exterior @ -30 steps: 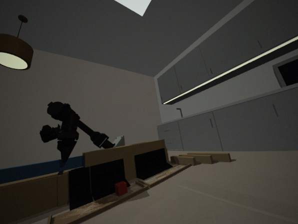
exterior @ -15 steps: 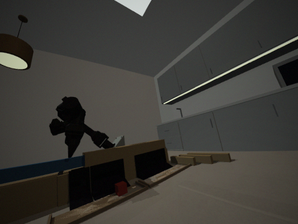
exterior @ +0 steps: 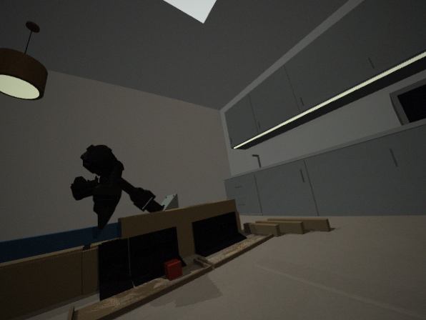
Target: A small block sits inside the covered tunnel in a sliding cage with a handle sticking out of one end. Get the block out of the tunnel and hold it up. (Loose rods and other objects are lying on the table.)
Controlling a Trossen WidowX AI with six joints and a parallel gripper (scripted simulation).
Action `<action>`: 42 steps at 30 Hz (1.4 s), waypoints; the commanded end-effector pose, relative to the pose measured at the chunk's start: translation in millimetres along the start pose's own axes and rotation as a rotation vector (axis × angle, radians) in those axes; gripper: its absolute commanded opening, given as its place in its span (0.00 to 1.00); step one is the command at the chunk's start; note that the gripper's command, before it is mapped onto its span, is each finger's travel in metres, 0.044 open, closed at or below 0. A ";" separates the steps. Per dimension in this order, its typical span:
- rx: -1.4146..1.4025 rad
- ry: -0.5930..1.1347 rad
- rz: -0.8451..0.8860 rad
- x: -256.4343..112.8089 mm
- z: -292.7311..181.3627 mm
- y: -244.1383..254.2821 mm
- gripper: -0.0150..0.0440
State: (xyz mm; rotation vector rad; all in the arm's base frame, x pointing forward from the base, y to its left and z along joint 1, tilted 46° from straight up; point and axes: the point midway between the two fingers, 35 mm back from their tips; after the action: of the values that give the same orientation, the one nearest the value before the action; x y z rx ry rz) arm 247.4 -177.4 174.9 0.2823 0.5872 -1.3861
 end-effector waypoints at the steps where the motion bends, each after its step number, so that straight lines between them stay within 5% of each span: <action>1: -0.007 0.005 0.001 7.2 -3.8 -1.5 1.00; 8: -0.007 0.003 0.001 17.6 -6.0 -3.8 1.00; 23: 0.000 -0.002 0.000 12.2 -2.6 -2.3 0.33; 27: 0.000 -0.002 0.000 12.4 -2.2 -2.4 0.25; 42: -0.003 0.004 0.000 23.9 34.4 -13.1 0.25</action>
State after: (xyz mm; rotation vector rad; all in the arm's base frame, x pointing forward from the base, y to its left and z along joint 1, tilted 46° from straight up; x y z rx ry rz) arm 246.9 -191.5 169.4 0.2671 0.6687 -1.3232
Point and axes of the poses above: the point midway between the two fingers, 35 mm back from their tips, its own x axis out along the fingers, its own y axis across the jaws, z = x × y, and after that the axes turned 15 degrees about -x, right-handed
